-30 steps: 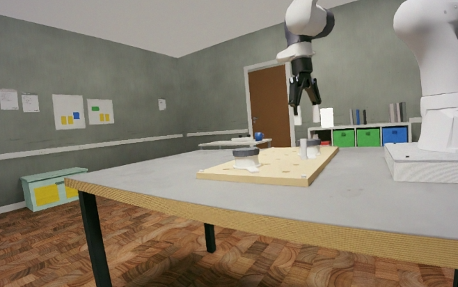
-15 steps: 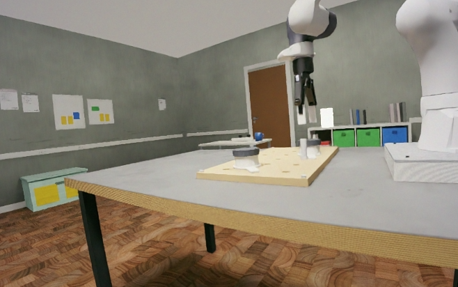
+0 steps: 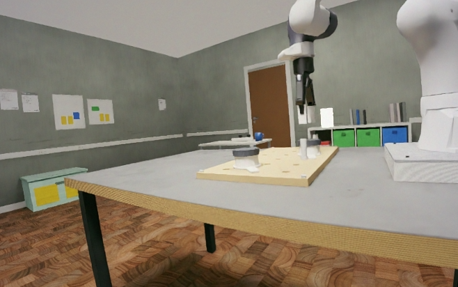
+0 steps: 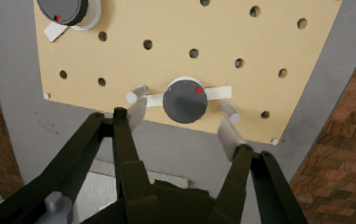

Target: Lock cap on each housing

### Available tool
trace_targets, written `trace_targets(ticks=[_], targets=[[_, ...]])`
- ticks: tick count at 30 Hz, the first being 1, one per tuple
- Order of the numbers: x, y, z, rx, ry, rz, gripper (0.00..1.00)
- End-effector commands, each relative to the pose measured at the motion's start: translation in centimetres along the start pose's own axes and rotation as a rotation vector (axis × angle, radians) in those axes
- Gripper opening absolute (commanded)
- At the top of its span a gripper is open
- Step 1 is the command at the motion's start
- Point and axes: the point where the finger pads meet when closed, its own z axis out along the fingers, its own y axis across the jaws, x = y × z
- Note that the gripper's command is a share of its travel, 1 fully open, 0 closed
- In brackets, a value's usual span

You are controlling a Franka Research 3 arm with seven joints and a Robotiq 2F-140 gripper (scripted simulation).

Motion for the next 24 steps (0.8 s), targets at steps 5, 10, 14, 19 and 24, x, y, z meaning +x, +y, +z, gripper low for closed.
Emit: trace_targets(ticks=[5,10,14,19,24], targets=[[-0.01,-0.01,0.11,0.001,0.001,-0.025,0.78],[-0.01,0.0,0.2,0.001,0.001,-0.028,0.78],[-0.01,0.0,0.26,0.001,0.001,-0.03,0.78],[-0.01,0.0,0.5,0.001,0.001,-0.038,0.78],[-0.01,0.01,0.87,0.001,0.001,-0.04,0.78]])
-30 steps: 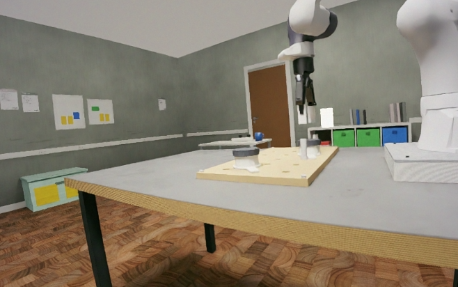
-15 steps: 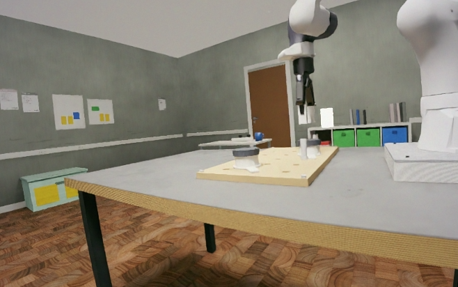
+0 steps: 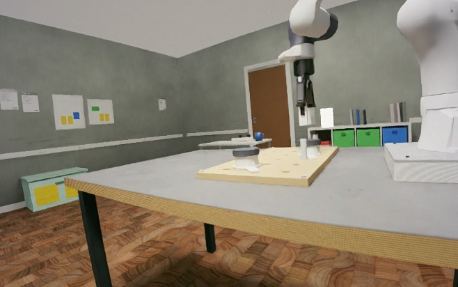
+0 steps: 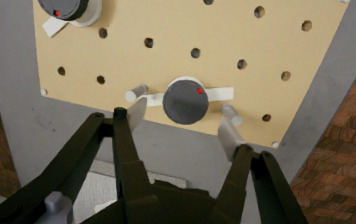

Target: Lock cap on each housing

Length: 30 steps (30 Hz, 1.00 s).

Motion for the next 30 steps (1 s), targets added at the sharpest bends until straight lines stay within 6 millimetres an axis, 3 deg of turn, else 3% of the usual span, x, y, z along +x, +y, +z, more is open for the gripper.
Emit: trace_targets(ticks=[1,30], targets=[[0.1,0.0,0.3,-0.002,0.002,-0.014,0.78],[0.1,0.1,3.5,-0.002,0.002,-0.014,0.78]])
